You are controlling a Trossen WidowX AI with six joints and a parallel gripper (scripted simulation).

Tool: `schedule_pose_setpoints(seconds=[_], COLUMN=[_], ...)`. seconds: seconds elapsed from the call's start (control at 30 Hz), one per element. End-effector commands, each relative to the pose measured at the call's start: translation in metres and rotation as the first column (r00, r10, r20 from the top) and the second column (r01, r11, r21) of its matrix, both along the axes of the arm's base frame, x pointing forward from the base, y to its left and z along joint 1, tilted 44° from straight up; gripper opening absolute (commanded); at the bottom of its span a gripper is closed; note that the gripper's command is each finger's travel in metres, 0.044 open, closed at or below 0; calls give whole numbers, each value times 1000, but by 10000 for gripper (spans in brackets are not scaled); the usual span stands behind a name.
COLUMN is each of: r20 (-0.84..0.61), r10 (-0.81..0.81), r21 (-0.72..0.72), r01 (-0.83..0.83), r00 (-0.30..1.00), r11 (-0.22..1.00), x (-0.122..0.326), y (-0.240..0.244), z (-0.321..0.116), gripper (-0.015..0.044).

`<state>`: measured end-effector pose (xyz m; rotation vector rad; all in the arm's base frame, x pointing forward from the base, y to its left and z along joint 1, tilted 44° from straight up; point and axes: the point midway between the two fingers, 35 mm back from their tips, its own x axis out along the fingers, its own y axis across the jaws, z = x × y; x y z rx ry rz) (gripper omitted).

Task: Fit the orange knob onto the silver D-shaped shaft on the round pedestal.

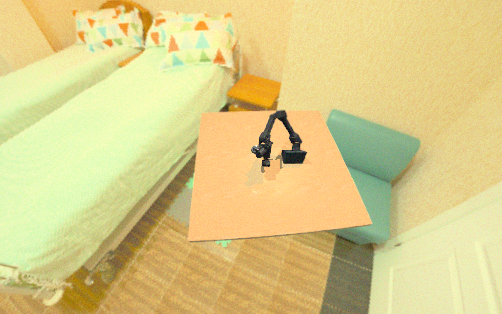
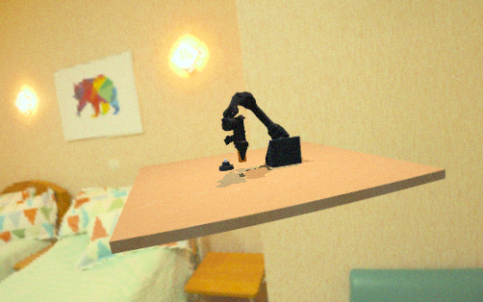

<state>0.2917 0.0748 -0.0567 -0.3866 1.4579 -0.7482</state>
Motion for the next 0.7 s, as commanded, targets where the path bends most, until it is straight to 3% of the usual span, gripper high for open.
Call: schedule_pose_setpoints(seconds=[0.0, 0.23, 0.47, 0.67], r20=[-5, -6, -7, -4], r10=[5, 0, -1, -6], r21=[-13, -32, -34, -30], r01=[-5, 0, 1, 6], r00=[1000, 1000, 1000, 1000], r11=[1000, 1000, 999, 1000], x=[-1, 0, -1, 0], y=[-15, -44, -48, -46], z=[-17, -48, -50, -50], gripper=[0, 0, 0, 157])
